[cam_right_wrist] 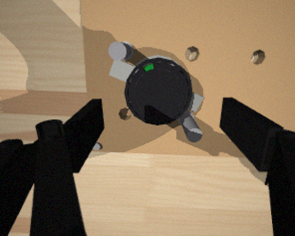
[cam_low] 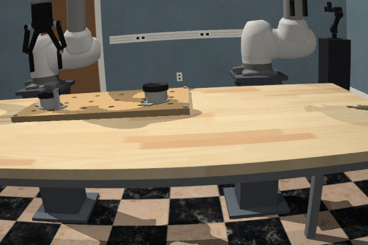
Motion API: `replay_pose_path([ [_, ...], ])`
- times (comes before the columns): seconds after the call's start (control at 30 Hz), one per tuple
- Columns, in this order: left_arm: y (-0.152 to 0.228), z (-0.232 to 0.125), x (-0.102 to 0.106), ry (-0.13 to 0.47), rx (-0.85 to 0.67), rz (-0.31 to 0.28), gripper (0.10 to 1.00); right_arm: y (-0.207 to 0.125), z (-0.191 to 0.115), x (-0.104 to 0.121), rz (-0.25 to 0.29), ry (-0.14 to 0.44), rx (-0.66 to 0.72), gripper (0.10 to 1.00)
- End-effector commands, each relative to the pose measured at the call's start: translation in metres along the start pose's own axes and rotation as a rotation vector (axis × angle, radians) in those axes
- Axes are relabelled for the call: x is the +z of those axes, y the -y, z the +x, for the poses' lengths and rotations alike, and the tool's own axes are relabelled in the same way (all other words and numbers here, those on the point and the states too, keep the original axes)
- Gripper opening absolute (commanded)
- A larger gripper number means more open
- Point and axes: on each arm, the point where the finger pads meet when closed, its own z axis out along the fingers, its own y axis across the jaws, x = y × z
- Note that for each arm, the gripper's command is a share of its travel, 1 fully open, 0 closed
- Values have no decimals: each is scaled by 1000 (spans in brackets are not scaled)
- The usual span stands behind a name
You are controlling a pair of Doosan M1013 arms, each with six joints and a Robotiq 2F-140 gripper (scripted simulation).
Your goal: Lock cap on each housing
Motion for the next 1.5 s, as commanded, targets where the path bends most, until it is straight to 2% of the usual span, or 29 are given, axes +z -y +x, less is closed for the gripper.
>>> replay_pose_path([
  [0.0, 0, 0, -1, -1, 0, 0, 328, 0, 0, -6, 0, -2, 0, 730],
  [0.53, 0, 0, -1, -1, 0, 0, 328, 2, 0, -3, 0, -2, -18, 730],
  [0.77, 0, 0, -1, -1, 0, 0, 328, 19, -2, -13, 0, -1, -202, 730],
  [1.03, 0, 0, -1, -1, 0, 0, 328, 26, -3, -16, -2, -2, -288, 730],
  [1.33, 0, 0, -1, -1, -1, 0, 328, 50, -5, -29, -2, -1, -530, 730],
  [1.47, 0, 0, -1, -1, -1, 0, 328, 53, -5, -30, -4, -1, -580, 730],
])
